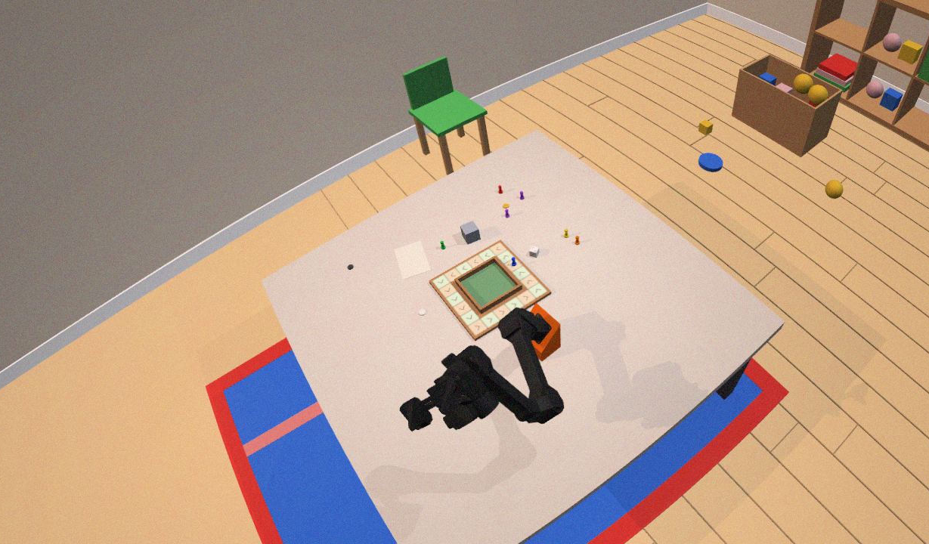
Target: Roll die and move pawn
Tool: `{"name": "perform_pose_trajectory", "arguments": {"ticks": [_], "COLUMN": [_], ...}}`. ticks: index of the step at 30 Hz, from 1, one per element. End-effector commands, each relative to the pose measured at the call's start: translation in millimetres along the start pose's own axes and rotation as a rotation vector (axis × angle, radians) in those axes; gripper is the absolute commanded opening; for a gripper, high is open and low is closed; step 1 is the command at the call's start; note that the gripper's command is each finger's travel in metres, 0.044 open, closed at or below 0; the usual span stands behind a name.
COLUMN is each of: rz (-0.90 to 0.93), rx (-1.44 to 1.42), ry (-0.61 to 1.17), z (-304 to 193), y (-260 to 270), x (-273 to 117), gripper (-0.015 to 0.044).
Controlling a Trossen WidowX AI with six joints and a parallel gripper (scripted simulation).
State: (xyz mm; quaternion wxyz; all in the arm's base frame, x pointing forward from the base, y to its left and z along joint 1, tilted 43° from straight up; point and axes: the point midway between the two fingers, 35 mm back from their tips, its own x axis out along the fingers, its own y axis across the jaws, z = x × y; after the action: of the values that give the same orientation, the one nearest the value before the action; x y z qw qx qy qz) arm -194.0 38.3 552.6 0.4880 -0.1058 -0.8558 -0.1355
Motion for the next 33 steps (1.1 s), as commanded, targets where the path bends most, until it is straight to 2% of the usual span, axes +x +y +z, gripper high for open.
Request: {"name": "perform_pose_trajectory", "arguments": {"ticks": [1, 5, 11, 17, 24, 33], "rz": [0.000, 0.012, 0.083, 0.194, 0.317, 0.488], "rx": [0.003, 0.041, -0.060, -0.188, -0.310, -0.434], "ry": [0.006, 0.127, 0.335, 0.611, 0.919, 1.322], "z": [-2.5, -54.2, -130.3, -229.0, -326.5, -422.9], "y": [0.2, 5.4, 20.5, 33.1, 32.5, 10.6], "x": [-0.3, -7.8, -19.7, -56.5, -123.3, -241.2], "gripper": [0.0374, 0.0275, 0.0275, 0.0275, 0.0275, 0.0275]}}
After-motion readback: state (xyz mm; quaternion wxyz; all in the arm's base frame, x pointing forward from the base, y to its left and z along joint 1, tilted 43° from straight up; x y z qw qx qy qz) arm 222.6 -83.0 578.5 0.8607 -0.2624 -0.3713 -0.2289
